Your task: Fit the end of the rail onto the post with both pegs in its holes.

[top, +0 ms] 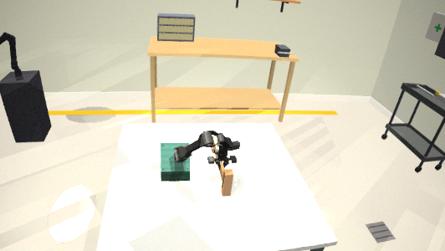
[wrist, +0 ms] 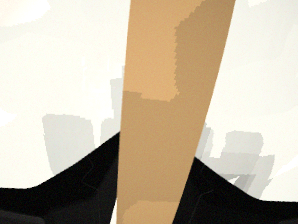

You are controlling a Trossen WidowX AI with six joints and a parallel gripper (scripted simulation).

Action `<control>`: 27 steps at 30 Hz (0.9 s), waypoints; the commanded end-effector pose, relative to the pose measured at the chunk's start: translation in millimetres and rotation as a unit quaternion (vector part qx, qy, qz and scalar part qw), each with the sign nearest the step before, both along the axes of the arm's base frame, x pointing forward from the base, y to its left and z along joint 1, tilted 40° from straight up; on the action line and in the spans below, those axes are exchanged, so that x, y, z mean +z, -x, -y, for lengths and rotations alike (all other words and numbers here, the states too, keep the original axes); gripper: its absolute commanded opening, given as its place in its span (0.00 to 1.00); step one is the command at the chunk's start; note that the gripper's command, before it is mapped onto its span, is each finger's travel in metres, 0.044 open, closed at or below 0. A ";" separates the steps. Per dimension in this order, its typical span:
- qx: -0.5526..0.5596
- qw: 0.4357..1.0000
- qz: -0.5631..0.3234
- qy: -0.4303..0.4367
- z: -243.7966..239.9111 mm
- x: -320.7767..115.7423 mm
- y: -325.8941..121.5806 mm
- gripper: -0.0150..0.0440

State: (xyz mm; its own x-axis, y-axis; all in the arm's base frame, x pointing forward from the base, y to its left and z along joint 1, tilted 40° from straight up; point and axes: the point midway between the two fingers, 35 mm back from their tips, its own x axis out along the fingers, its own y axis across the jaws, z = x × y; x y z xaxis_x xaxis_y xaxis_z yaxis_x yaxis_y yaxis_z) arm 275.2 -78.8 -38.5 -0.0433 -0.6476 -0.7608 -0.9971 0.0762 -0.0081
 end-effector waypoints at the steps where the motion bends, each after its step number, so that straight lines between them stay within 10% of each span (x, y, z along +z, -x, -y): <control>1: 0.002 1.000 0.002 -0.004 -3.9 1.6 -1.3 0.25; 27: 0.002 1.000 0.002 -0.004 -5.4 3.3 -1.4 0.25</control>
